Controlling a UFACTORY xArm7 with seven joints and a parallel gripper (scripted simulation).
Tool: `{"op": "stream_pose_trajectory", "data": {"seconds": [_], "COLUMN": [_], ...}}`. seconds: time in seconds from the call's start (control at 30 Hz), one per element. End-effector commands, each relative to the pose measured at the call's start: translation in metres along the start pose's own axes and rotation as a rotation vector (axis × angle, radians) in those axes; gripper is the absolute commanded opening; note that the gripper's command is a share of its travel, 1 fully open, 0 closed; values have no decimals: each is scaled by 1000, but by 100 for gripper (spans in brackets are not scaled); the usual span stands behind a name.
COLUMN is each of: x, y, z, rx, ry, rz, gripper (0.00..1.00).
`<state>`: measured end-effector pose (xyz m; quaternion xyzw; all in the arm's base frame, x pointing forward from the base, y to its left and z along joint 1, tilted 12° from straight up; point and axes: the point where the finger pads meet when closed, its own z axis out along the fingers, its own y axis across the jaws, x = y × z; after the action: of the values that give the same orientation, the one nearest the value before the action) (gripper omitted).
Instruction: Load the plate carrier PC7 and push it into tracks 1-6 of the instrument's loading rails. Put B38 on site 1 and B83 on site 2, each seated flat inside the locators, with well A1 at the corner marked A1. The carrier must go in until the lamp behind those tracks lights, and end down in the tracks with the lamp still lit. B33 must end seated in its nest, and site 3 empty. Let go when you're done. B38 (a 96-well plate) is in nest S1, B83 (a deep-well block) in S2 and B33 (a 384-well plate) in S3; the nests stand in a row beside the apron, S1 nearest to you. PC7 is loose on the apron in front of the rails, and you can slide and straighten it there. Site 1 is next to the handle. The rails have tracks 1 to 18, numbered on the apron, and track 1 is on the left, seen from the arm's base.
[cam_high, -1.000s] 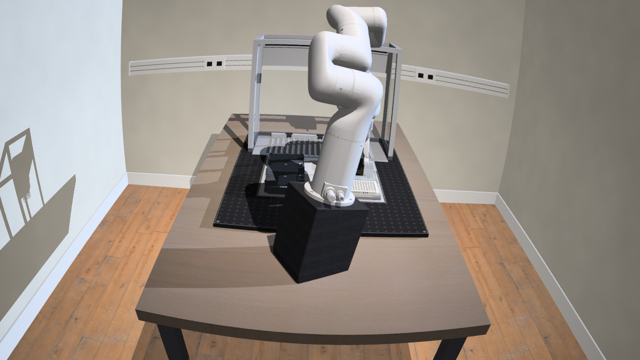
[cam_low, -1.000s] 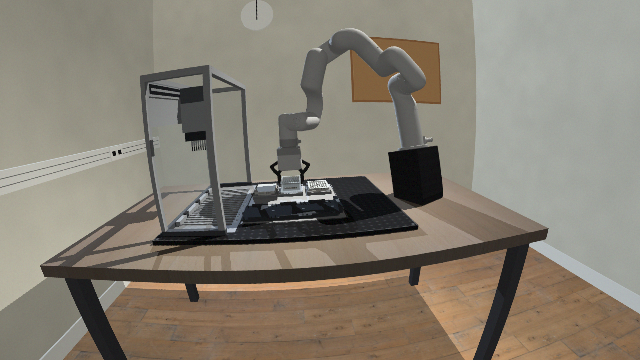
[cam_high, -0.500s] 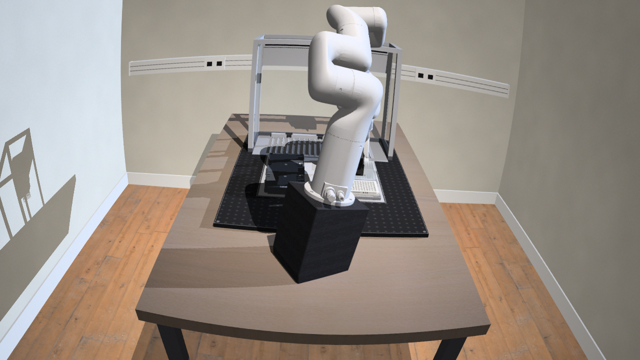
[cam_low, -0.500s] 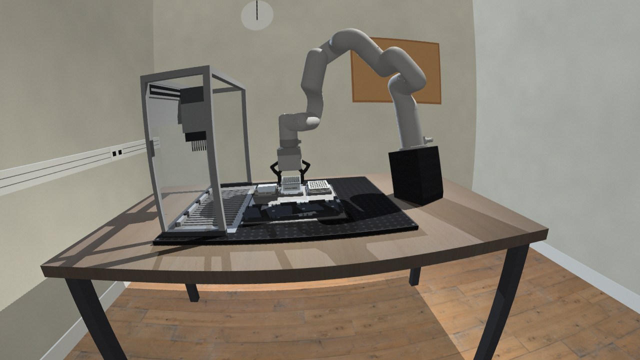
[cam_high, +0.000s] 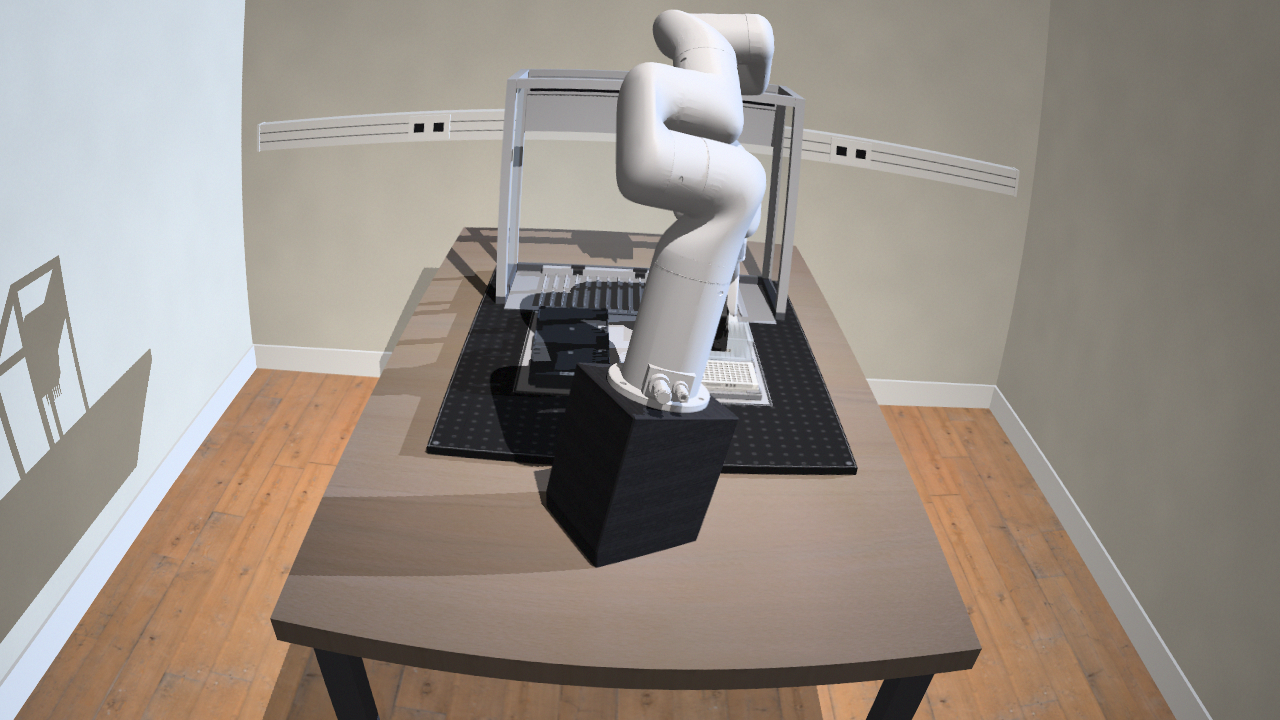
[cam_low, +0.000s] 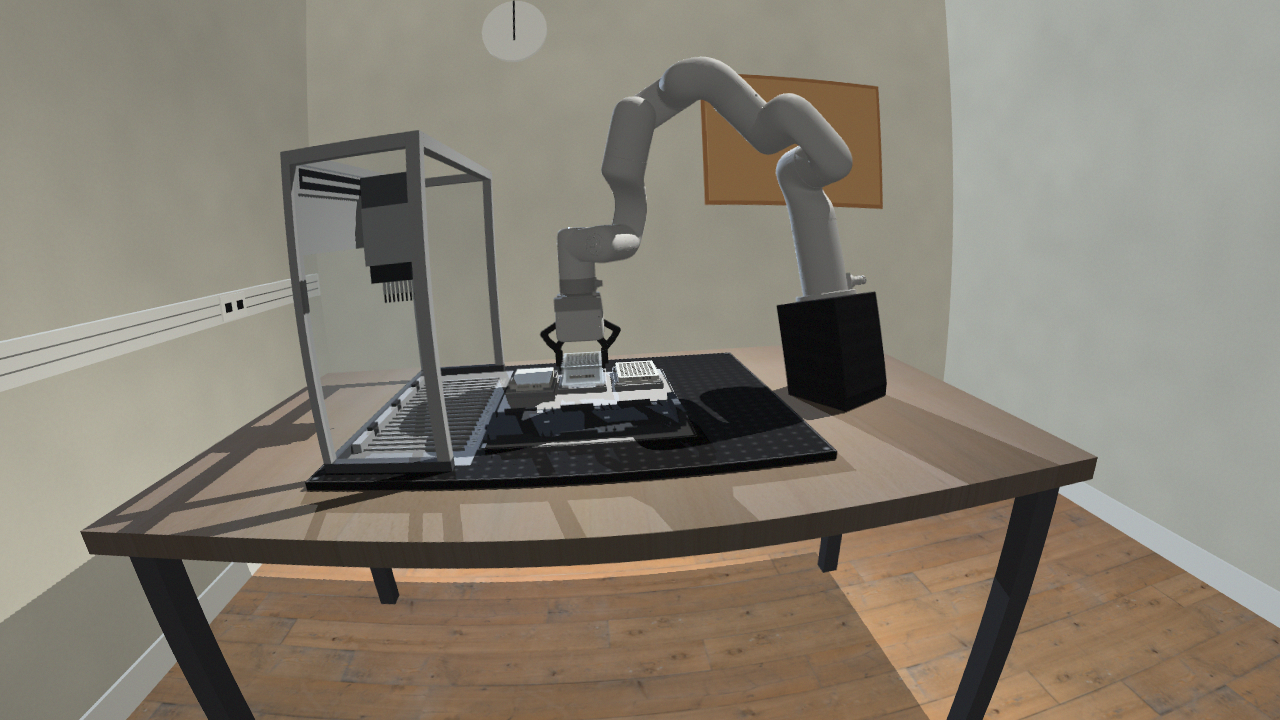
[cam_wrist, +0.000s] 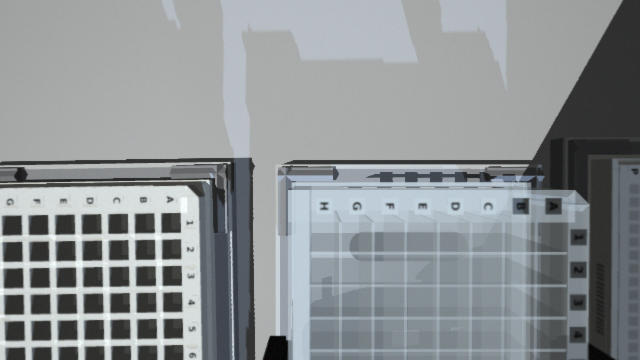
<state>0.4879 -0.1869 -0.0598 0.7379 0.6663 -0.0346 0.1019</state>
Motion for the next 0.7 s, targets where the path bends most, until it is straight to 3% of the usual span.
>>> {"op": "stream_pose_trajectory", "data": {"seconds": [0.0, 0.67], "x": [0, 0], "y": [2, 2], "z": [-1, -9], "rx": [-3, -4], "ry": [0, 0], "rz": [0, 0], "gripper": [0, 0]}}
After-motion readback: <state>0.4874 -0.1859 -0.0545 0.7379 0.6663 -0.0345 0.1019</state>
